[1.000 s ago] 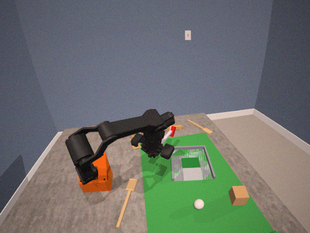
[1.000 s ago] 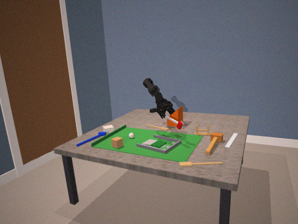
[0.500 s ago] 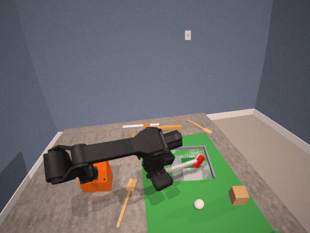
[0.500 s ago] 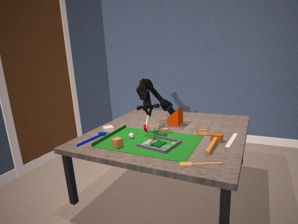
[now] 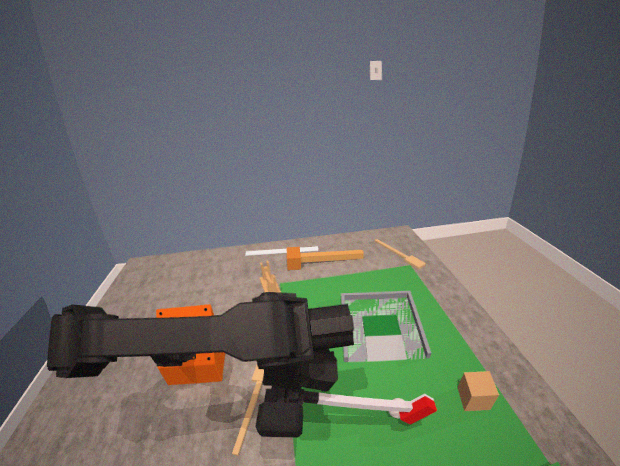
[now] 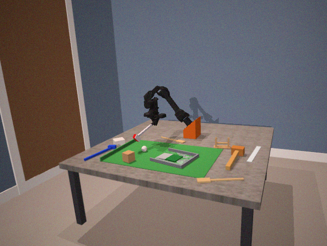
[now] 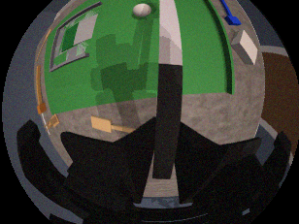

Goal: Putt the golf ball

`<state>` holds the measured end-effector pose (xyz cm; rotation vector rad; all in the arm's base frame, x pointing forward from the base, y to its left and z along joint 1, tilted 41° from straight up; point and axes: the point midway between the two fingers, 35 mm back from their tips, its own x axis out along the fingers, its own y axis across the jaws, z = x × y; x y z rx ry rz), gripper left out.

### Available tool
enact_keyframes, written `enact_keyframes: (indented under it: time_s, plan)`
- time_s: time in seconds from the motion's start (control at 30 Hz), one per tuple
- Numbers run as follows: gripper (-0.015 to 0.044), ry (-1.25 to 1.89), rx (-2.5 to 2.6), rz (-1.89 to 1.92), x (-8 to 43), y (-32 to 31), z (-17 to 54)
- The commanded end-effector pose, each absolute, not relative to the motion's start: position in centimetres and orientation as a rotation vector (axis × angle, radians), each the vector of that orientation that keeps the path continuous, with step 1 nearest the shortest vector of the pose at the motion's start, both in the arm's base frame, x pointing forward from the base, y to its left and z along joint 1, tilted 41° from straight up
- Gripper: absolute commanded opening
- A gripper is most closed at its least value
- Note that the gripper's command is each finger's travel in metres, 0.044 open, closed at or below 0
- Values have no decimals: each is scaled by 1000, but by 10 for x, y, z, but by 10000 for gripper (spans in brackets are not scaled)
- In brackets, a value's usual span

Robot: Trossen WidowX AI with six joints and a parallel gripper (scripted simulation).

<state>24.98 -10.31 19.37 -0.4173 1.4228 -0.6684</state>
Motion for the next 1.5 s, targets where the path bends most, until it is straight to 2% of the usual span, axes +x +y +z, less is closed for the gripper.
enact_keyframes:
  time_s: [0.0, 1.47]
  plan:
    - [0, 1406, -400, -694, 246, -106, 198]
    - [0, 1408, -402, -701, 246, -149, 149]
